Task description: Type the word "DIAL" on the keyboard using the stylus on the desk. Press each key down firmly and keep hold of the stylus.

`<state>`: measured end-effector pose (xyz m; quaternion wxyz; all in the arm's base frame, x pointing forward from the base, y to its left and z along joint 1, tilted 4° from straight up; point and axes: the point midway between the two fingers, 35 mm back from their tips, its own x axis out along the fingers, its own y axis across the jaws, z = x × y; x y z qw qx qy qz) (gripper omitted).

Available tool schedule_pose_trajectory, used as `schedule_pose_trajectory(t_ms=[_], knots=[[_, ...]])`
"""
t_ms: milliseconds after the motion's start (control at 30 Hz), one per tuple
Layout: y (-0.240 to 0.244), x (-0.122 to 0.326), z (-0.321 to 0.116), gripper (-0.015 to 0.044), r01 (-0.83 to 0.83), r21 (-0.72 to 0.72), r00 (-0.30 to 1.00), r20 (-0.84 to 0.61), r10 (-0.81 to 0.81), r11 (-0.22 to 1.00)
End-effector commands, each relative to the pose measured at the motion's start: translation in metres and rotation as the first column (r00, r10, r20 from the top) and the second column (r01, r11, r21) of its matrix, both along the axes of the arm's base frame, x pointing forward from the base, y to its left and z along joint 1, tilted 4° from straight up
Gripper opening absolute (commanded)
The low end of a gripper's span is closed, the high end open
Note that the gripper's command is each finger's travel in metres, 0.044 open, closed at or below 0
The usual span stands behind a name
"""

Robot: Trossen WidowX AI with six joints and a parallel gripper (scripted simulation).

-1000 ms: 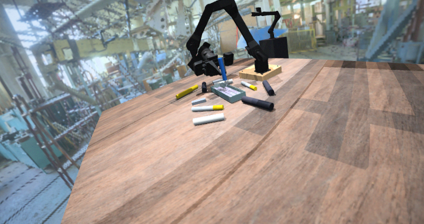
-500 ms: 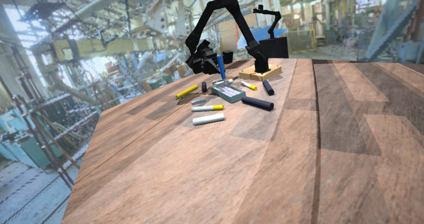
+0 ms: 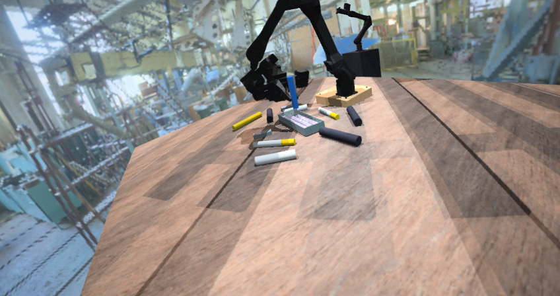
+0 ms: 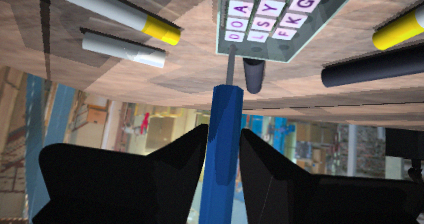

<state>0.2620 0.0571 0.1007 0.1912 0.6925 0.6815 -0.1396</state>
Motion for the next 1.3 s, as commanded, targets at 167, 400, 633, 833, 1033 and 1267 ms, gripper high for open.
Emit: schedule_pose_trajectory(t_ms=[167,400,633,833,1033,1267], knots=[[0.003,-0.001,-0.014,0.0079,0.002,0.007,1.0,-0.016,-0.002,1.0],[0.003,-0.001,-0.016,0.0081,0.002,0.007,1.0,-0.016,-0.002,1.0],[0.004,-0.001,-0.022,0.0081,0.002,0.007,1.0,-0.016,-0.002,1.0],[0.004,0.0,-0.025,0.0081,0.002,0.007,1.0,-0.016,-0.002,1.0],[0.004,0.0,-0.028,0.0081,0.002,0.007,1.0,-0.016,-0.002,1.0],[0.004,0.0,-0.031,0.0081,0.002,0.007,1.0,-0.016,-0.002,1.0]])
